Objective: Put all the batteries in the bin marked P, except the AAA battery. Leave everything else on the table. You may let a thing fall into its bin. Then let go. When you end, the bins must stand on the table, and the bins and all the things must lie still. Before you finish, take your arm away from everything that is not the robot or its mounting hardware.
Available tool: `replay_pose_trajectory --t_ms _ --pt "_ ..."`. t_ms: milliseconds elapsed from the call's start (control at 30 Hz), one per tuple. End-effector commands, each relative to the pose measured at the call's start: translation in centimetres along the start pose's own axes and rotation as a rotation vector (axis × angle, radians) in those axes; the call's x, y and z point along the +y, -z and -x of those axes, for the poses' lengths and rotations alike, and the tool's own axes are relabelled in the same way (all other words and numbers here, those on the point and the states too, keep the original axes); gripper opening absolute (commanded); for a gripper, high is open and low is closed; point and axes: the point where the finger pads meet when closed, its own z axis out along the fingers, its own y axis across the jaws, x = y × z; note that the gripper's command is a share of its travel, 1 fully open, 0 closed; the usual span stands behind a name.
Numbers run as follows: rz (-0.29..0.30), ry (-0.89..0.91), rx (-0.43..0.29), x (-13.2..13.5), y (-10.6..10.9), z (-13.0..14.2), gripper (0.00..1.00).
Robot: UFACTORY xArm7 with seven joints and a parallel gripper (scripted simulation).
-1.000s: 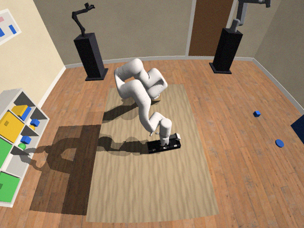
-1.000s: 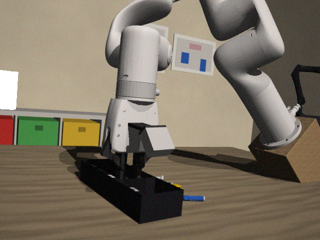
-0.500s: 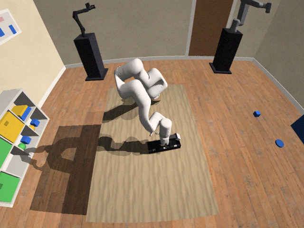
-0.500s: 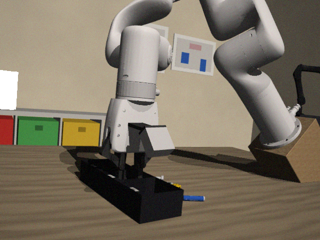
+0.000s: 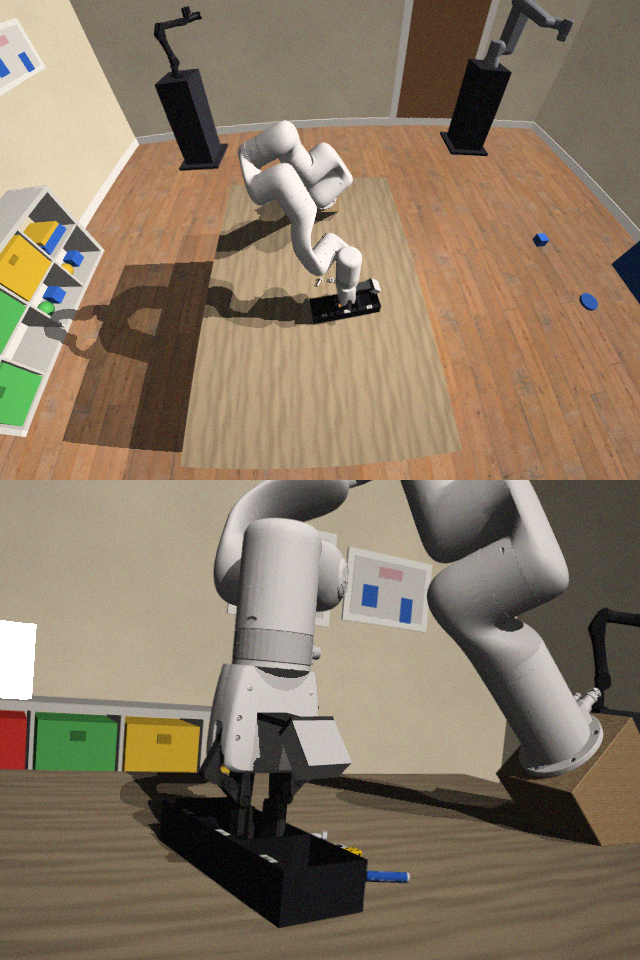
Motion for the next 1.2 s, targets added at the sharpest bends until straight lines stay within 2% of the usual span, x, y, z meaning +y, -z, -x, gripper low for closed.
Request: replay_pose_trajectory --t_ms 0,333,500,867,900,1167 --pt "0.002 0.000 0.000 0.1 0.7 0.0 0.28" --pt "0.002 0.000 0.000 0.1 1.8 0.0 0.28" --pt "0.002 0.000 0.000 0.1 4.0 0.0 0.28" --pt "0.002 0.000 0.000 0.1 4.0 0.0 0.28" --pt "0.002 0.000 0.000 0.1 4.4 0.0 1.00" --pt "0.003 0.000 0.000 0.1 7.6 0.0 1.00"
